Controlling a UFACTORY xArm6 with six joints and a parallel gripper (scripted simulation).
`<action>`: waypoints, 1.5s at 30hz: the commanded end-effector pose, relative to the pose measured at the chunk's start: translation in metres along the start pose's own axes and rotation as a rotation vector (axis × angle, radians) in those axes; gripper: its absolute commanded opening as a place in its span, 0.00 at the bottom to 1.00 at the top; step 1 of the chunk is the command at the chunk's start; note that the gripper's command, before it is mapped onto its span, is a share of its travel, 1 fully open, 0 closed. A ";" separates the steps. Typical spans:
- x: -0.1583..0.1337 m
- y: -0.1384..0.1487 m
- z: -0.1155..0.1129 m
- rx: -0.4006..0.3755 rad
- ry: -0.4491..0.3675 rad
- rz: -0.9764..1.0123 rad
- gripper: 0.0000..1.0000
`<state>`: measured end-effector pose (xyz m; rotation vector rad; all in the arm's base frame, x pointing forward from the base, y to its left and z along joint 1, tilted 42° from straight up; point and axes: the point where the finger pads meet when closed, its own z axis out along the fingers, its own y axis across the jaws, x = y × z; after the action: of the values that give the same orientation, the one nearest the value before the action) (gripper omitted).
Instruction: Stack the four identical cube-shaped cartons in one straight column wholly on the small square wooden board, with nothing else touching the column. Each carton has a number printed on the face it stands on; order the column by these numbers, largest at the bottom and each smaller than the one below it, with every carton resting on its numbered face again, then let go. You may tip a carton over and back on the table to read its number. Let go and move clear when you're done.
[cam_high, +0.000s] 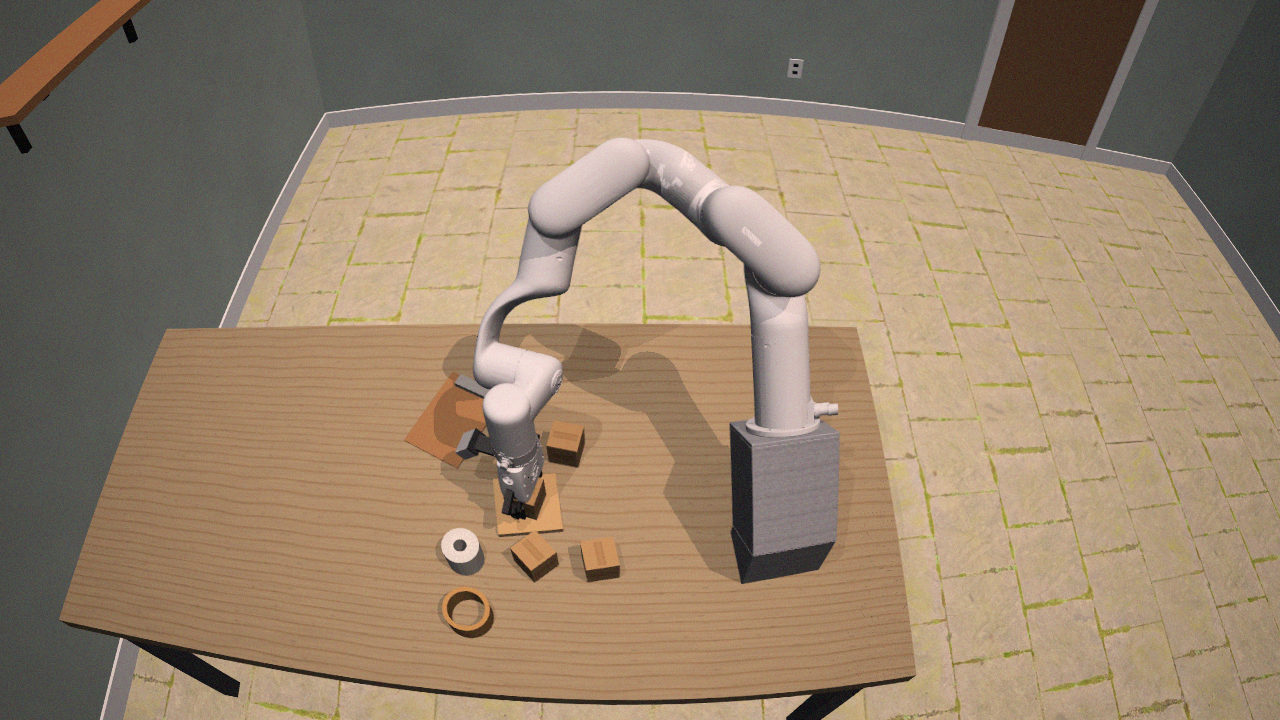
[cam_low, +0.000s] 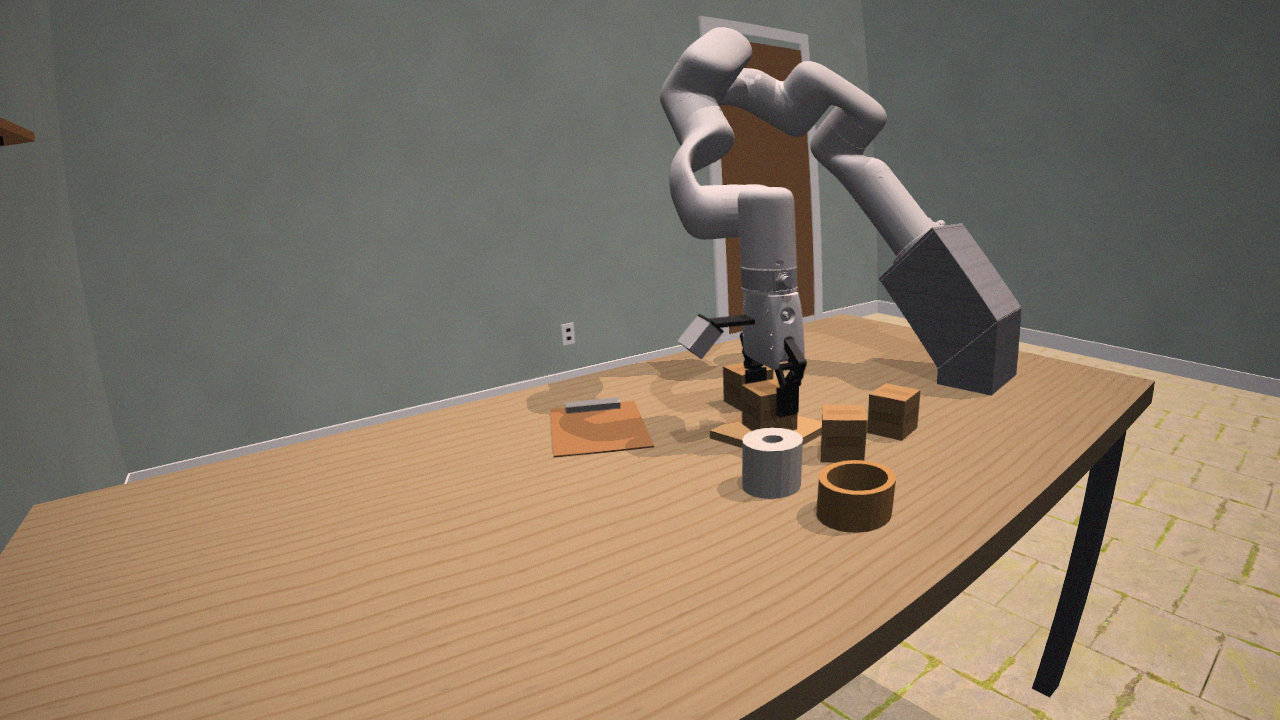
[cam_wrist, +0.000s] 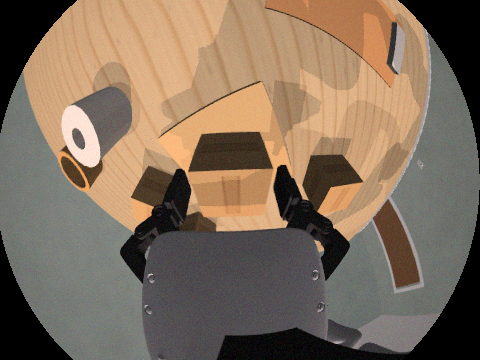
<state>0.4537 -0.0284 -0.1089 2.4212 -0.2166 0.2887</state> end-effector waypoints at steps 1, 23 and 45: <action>0.001 -0.001 -0.001 0.002 0.003 0.001 1.00; 0.000 -0.001 -0.027 0.003 0.002 0.000 1.00; -0.001 -0.001 -0.065 0.004 0.001 0.000 1.00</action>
<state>0.4422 0.0131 -0.0625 2.4232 -0.2159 0.2867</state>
